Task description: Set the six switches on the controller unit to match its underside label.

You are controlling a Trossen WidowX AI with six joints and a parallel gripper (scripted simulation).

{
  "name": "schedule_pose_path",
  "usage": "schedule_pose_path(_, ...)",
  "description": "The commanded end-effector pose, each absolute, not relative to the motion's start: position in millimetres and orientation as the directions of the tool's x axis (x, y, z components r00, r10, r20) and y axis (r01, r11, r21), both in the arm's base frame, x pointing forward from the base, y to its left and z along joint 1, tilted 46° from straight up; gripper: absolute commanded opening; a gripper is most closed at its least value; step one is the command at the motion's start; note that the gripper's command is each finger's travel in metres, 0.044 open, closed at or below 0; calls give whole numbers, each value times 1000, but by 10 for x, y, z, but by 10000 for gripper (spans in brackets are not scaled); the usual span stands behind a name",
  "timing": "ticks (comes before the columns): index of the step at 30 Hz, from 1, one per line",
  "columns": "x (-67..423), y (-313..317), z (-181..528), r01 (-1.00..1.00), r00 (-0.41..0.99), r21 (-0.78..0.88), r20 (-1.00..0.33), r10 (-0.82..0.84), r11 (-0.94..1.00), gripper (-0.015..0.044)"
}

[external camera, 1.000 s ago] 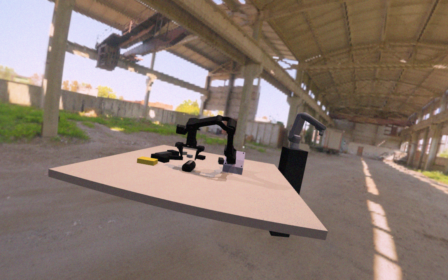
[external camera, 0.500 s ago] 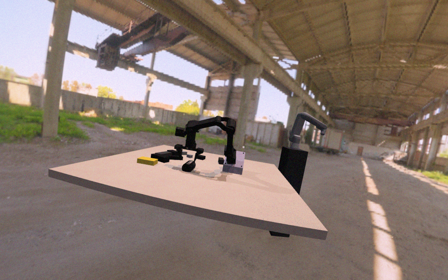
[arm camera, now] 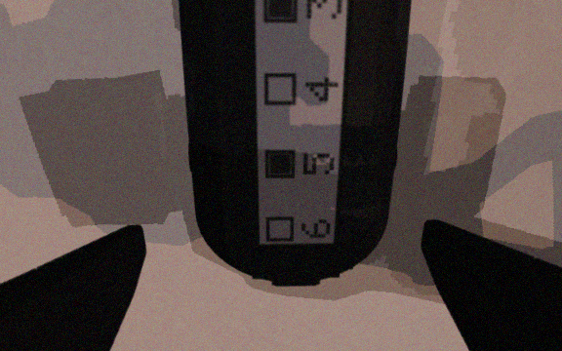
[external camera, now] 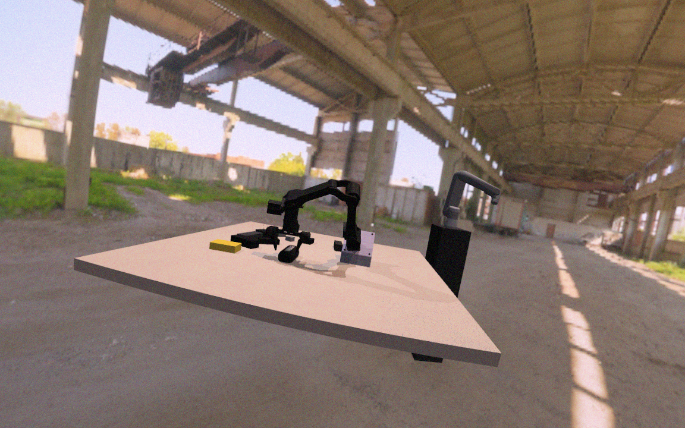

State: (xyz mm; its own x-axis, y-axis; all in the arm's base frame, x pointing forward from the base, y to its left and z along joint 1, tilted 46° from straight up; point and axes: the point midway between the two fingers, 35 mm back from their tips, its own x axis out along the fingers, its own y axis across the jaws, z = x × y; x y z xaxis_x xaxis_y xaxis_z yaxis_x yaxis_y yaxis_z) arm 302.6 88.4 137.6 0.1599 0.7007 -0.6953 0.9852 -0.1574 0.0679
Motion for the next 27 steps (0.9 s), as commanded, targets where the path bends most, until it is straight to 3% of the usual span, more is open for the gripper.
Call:
schedule_pose_path(1,3021,940,1305,986,155,61,-699,699,-157,440)
schedule_pose_path(10,3027,1030,1226,986,155,61,-696,701,-158,440)
schedule_pose_path(13,3027,1030,1226,986,155,61,-696,701,-158,361)
schedule_pose_path(18,3027,1030,1226,986,155,61,-696,701,-158,328)
schedule_pose_path(27,3027,1030,1226,986,155,61,-696,701,-158,327)
